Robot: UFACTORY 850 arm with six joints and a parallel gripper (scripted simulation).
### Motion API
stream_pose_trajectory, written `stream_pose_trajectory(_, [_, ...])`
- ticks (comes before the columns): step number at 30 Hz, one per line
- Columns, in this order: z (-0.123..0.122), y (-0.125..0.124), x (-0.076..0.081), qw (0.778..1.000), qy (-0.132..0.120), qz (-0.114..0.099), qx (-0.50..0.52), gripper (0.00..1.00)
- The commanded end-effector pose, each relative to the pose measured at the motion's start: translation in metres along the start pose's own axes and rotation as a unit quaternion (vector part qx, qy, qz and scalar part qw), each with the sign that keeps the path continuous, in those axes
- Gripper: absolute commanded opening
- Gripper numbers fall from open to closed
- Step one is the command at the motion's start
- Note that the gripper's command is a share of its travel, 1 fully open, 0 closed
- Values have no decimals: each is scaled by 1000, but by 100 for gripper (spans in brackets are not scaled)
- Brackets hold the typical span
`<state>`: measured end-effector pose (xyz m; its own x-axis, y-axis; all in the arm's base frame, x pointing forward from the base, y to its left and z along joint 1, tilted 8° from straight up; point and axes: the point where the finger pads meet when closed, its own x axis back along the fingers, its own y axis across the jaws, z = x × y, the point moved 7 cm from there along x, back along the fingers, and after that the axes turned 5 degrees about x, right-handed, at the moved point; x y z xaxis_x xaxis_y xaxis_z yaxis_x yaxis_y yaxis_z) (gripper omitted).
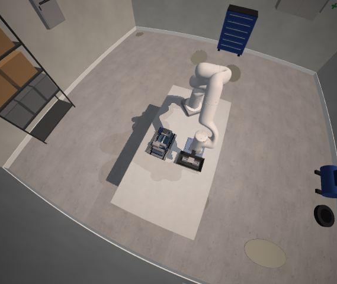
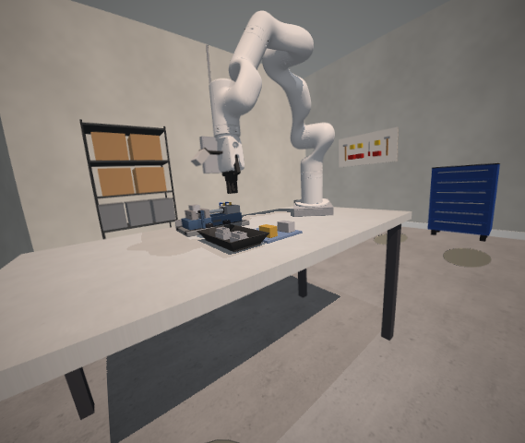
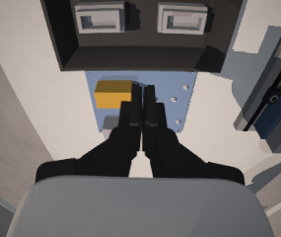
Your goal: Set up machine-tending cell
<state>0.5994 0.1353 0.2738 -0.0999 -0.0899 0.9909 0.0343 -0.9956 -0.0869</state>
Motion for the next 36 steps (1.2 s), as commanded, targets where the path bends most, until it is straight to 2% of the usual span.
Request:
stream_pose_trajectory(1, [1, 0, 8, 1000, 1, 0, 0, 0])
stream_pose_trajectory(14, [1, 1, 13, 1000, 1, 0, 0, 0])
stream_pose_trajectory(15, [2, 7, 13, 1000, 1, 0, 0, 0])
stream_pose_trajectory(17, [6, 44, 12, 1000, 0, -1, 0, 0])
stream_pose_trajectory(21, [8, 76, 11, 1000, 0, -1, 0, 0])
stream_pose_trajectory(23, [8, 76, 11, 1000, 0, -1, 0, 0])
stream_pose_trajectory(24, [8, 104, 11, 1000, -1, -1, 0, 0])
stream_pose_trajectory(36, [-4, 213, 11, 1000, -1, -1, 0, 0])
